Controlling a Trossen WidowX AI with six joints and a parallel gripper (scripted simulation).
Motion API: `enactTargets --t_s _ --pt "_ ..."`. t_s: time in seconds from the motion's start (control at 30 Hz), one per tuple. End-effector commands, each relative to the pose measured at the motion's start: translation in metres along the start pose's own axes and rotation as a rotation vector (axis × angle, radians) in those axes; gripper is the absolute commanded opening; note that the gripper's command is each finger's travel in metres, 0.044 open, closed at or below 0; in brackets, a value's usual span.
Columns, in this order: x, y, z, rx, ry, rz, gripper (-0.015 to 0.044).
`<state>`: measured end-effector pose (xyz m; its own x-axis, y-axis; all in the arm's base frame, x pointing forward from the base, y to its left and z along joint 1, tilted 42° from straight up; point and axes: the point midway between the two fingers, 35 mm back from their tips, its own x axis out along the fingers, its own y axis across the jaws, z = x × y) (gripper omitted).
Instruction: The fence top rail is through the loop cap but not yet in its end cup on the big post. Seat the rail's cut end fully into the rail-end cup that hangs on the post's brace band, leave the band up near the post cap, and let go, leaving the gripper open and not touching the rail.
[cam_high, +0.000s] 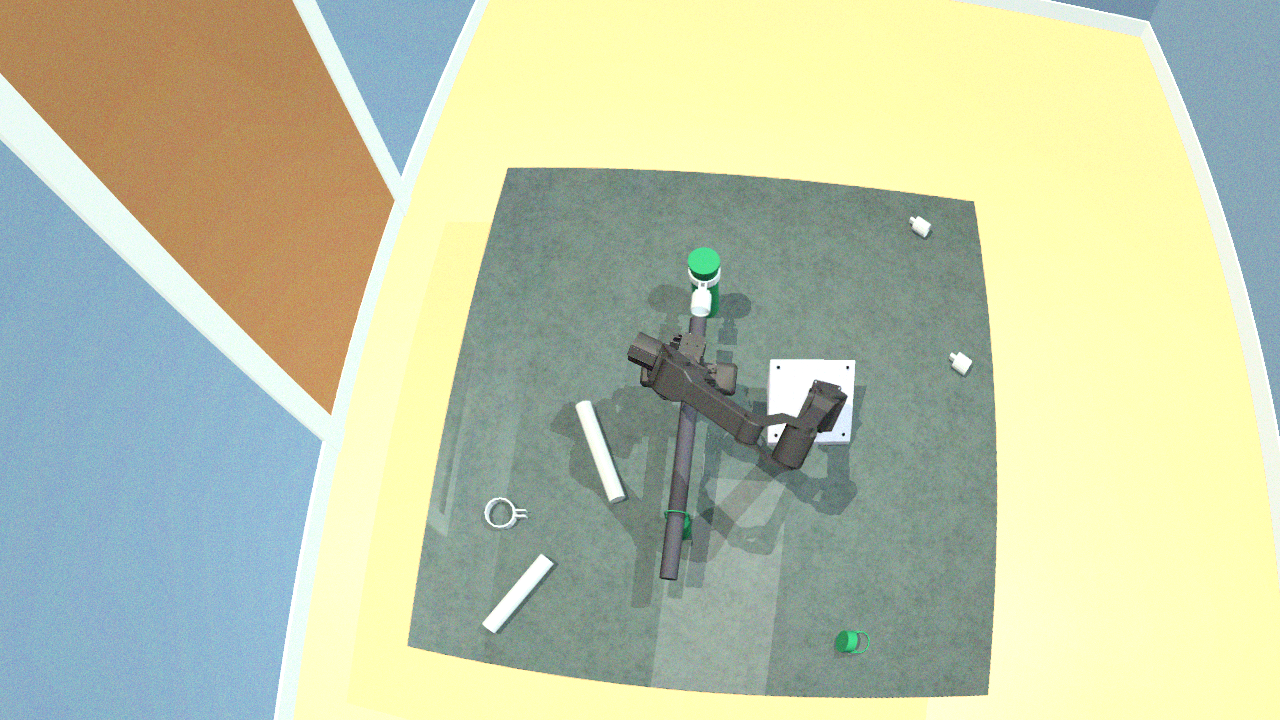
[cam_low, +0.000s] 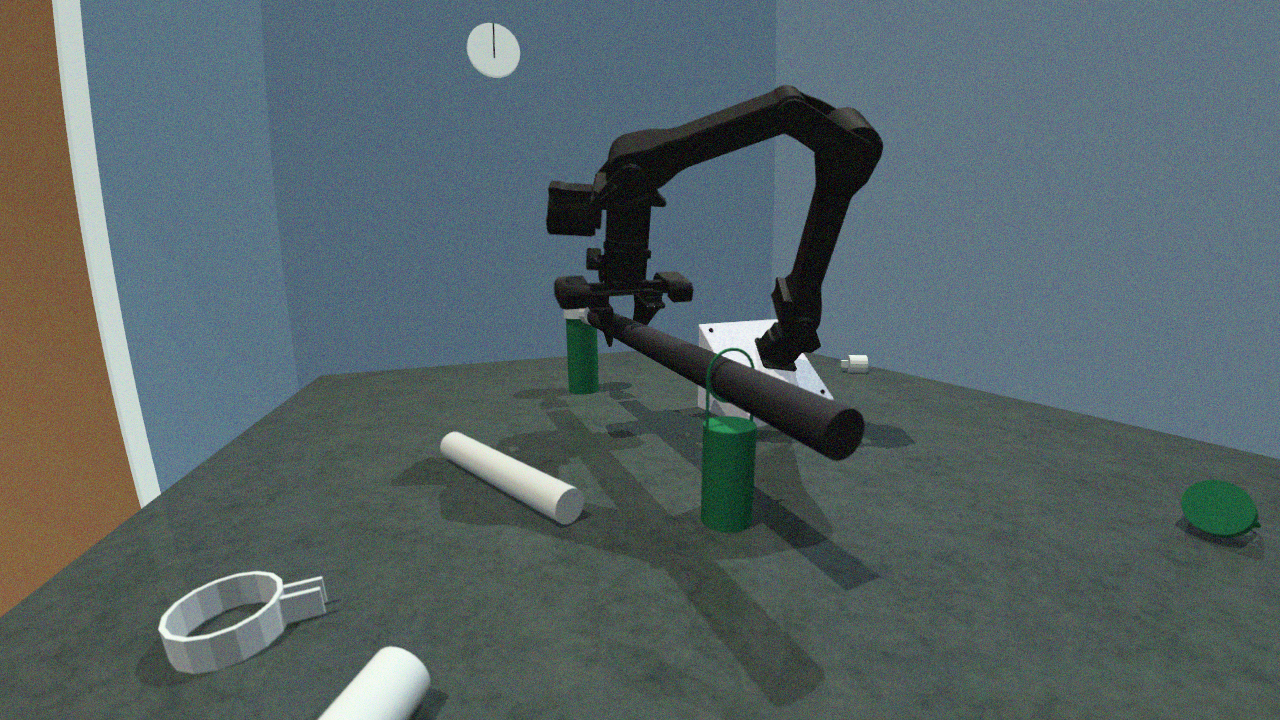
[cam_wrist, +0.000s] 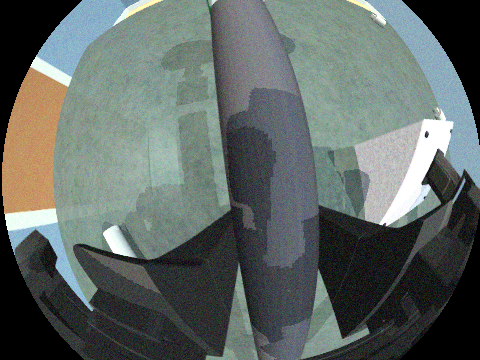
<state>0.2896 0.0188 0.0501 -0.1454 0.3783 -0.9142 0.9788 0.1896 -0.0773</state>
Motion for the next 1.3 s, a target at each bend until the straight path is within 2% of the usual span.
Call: enactTargets --t_s 0.0,0.47,1.27 --pt "-0.005 0.003 0.006 0.008 -0.008 0.015 0.0" --pt "0.005 0.001 0.022 0.0 -0.002 0.0 0.0" --pt "0.006 0.001 0.022 0.0 -0.002 0.0 0.0"
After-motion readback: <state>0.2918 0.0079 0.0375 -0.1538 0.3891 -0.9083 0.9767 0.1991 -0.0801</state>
